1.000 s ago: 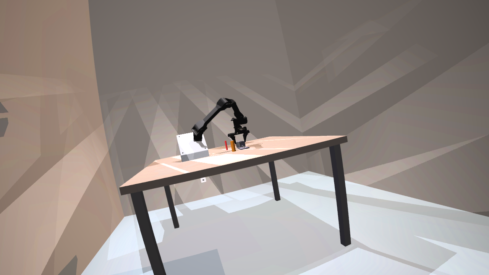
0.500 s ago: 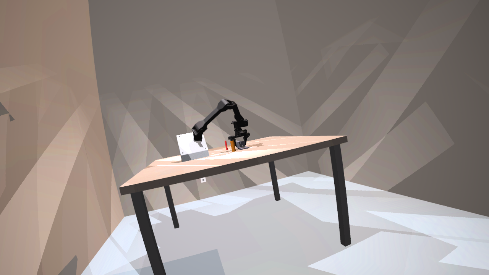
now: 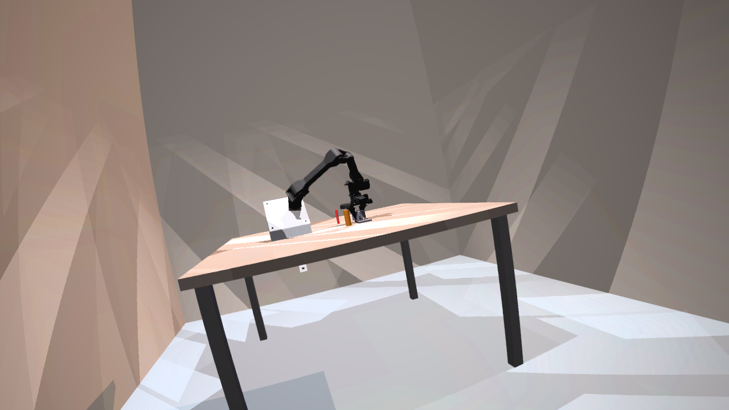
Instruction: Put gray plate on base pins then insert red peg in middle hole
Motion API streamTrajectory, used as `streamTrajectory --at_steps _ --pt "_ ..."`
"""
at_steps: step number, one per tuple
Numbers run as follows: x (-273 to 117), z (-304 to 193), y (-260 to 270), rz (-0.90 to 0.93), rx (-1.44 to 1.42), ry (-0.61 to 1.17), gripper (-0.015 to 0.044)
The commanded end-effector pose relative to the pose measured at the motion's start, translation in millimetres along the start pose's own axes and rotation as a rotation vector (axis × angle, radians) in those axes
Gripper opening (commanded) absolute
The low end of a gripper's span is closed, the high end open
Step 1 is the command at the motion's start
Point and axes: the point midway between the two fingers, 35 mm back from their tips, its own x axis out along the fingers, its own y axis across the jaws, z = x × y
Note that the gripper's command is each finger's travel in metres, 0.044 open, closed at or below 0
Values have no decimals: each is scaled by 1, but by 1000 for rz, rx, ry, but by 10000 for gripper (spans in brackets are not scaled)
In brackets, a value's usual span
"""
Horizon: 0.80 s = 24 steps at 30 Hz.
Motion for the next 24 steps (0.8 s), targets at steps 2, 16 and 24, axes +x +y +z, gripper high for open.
streamTrajectory --at_steps 2,16,24 --pt "0 0 0 1 -3 -4 118" --pt "-28 -3 6 5 -6 3 0" --pt "-53 -5 10 14 -18 7 0"
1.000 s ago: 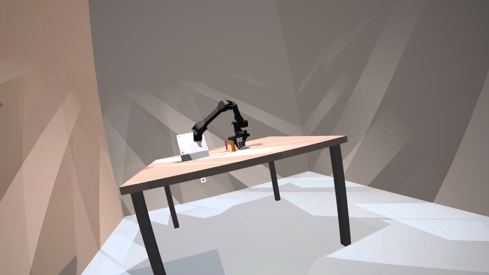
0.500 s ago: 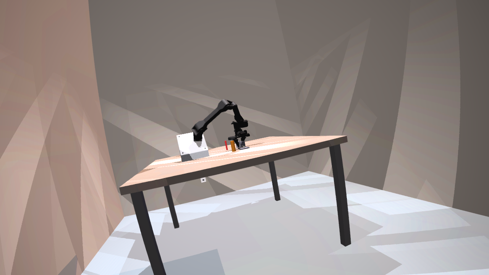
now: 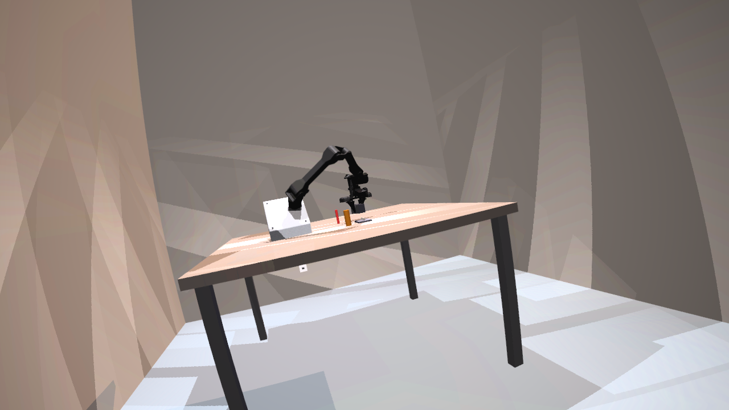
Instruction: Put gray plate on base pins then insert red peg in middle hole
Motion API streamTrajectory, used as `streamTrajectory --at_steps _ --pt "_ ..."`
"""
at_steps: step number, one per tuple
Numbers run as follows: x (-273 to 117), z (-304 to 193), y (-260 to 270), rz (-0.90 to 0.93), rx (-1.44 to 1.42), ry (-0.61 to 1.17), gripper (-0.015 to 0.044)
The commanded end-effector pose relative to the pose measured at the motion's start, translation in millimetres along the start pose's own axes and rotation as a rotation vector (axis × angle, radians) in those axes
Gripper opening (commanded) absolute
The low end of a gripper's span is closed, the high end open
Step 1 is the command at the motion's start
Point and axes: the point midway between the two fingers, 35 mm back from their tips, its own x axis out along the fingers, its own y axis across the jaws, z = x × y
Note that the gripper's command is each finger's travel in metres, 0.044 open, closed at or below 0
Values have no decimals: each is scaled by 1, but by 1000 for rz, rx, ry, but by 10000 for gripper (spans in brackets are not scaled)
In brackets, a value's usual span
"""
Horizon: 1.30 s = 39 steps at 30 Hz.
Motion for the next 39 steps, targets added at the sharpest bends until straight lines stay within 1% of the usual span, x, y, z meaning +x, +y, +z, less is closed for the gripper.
streamTrajectory --at_steps 1,26,32,39 --pt "-19 -1 4 14 2 7 0" --pt "-96 -5 0 2 17 4 0" --pt "-97 -3 -1 2 21 4 0" --pt "-87 17 -2 3 55 12 0"
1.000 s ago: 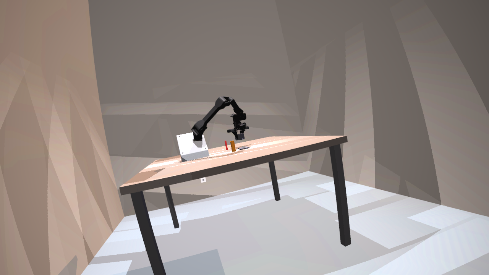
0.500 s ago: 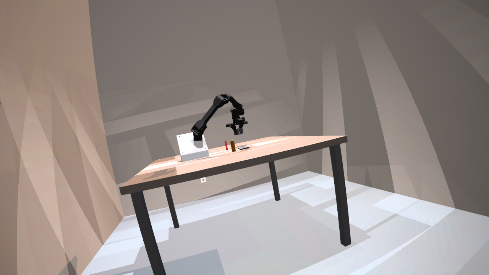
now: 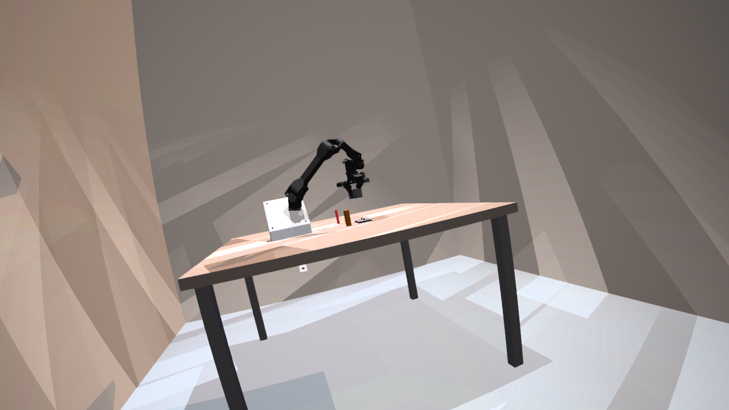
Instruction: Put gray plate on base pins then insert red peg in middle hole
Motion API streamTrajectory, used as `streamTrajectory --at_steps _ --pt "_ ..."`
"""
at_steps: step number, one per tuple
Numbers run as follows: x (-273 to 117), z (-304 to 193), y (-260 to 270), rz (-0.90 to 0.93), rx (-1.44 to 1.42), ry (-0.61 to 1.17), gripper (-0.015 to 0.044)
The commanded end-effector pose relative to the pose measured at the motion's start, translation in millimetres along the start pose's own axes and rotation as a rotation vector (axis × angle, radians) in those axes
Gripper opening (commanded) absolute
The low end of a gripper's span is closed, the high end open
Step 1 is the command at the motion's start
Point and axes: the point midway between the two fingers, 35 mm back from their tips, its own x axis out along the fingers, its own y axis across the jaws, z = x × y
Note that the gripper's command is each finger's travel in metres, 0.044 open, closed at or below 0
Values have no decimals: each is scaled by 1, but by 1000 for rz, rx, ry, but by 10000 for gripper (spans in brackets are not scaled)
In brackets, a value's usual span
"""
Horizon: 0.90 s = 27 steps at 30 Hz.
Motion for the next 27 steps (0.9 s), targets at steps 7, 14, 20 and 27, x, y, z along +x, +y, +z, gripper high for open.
streamTrajectory --at_steps 7,14,20,27 --pt "13 32 -2 9 55 9 0" --pt "24 52 -7 10 92 11 0" --pt "33 69 -12 11 124 11 0" --pt "43 88 -19 10 162 8 0"
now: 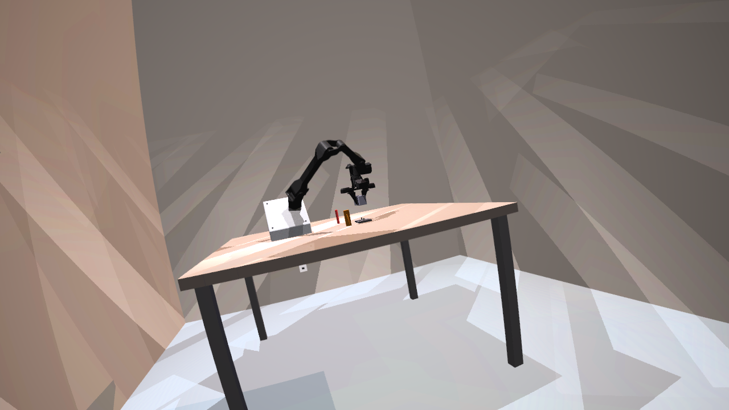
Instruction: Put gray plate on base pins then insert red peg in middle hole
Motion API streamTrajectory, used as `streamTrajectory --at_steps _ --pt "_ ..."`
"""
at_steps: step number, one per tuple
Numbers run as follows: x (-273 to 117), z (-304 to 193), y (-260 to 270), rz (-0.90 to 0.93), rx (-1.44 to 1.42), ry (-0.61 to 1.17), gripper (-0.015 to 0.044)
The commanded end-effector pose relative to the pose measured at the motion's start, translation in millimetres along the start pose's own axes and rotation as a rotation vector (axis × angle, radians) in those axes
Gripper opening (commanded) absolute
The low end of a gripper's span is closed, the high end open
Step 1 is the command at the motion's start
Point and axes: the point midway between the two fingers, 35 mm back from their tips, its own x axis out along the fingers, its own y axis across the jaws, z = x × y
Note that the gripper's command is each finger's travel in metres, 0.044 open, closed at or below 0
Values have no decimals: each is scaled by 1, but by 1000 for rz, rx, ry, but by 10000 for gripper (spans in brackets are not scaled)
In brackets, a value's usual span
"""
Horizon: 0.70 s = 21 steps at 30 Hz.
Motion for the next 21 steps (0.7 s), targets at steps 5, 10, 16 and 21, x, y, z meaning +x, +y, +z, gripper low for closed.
streamTrajectory --at_steps 5,10,16,21 --pt "11 26 -7 8 47 -8 0" --pt "18 40 -12 7 74 -13 0" --pt "26 56 -20 6 107 -21 0" --pt "32 67 -26 5 131 -28 0"
